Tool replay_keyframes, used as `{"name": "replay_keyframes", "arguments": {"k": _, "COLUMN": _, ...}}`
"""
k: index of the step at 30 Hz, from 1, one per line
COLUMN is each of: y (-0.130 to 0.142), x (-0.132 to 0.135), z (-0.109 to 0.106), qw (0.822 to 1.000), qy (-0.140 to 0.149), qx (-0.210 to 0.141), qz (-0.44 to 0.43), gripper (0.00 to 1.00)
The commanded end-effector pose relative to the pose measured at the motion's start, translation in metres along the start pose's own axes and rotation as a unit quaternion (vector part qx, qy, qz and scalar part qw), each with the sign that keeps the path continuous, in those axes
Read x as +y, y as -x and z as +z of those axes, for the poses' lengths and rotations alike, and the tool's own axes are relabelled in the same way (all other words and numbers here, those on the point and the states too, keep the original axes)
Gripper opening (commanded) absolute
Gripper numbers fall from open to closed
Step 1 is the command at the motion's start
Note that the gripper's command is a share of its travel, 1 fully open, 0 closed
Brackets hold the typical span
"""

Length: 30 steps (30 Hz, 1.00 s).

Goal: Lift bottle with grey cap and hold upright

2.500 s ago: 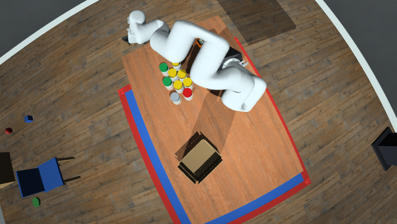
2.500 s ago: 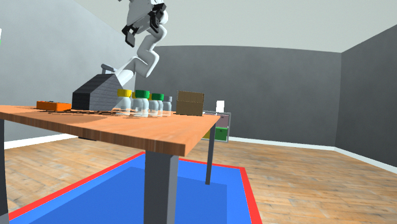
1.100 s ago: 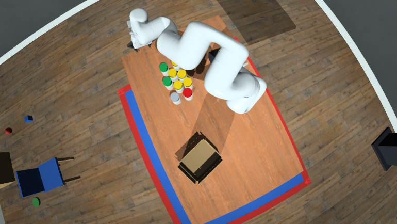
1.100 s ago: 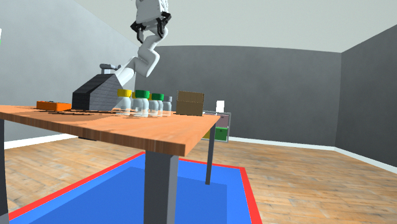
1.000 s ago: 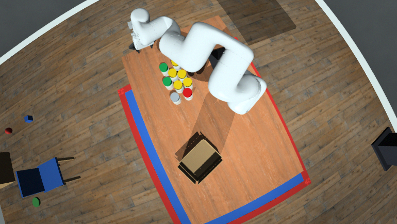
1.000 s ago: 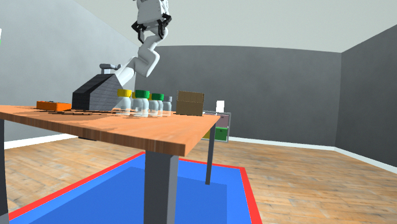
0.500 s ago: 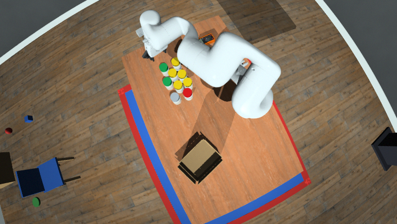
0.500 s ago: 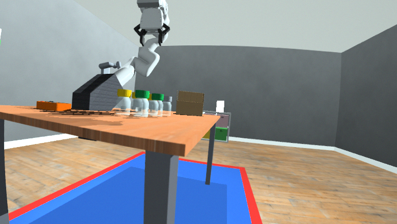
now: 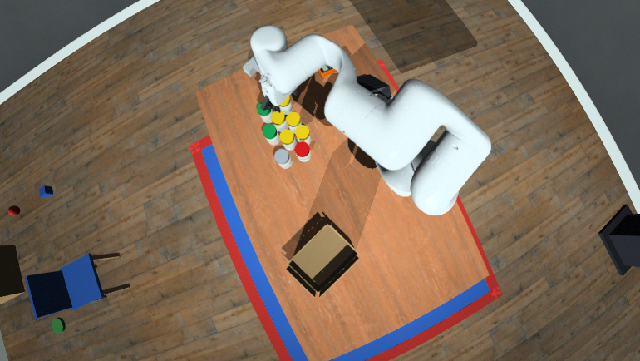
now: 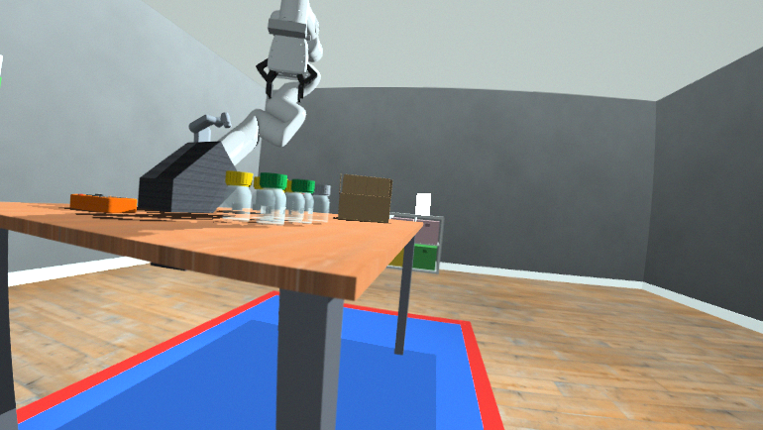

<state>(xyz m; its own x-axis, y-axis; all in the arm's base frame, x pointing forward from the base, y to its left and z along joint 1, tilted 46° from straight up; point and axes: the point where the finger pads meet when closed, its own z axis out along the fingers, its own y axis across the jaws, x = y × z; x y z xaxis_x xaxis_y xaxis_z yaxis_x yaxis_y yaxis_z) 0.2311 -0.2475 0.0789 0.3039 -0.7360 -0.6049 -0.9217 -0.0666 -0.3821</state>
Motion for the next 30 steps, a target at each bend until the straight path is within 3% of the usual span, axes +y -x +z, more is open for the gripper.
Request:
{"name": "replay_keyframes", "arguments": {"k": 1, "y": 0.023, "x": 0.006, "z": -0.003, "qw": 1.0, "qy": 0.006, "qx": -0.007, "qz": -0.017, "gripper": 0.79}}
{"name": "replay_keyframes", "arguments": {"k": 8, "y": 0.037, "x": 0.011, "z": -0.002, "qw": 0.999, "qy": 0.01, "qx": -0.015, "qz": -0.027, "gripper": 0.79}}
{"name": "replay_keyframes", "arguments": {"k": 30, "y": 0.031, "x": 0.009, "z": -0.002, "qw": 1.0, "qy": 0.009, "qx": -0.012, "qz": -0.023, "gripper": 0.79}}
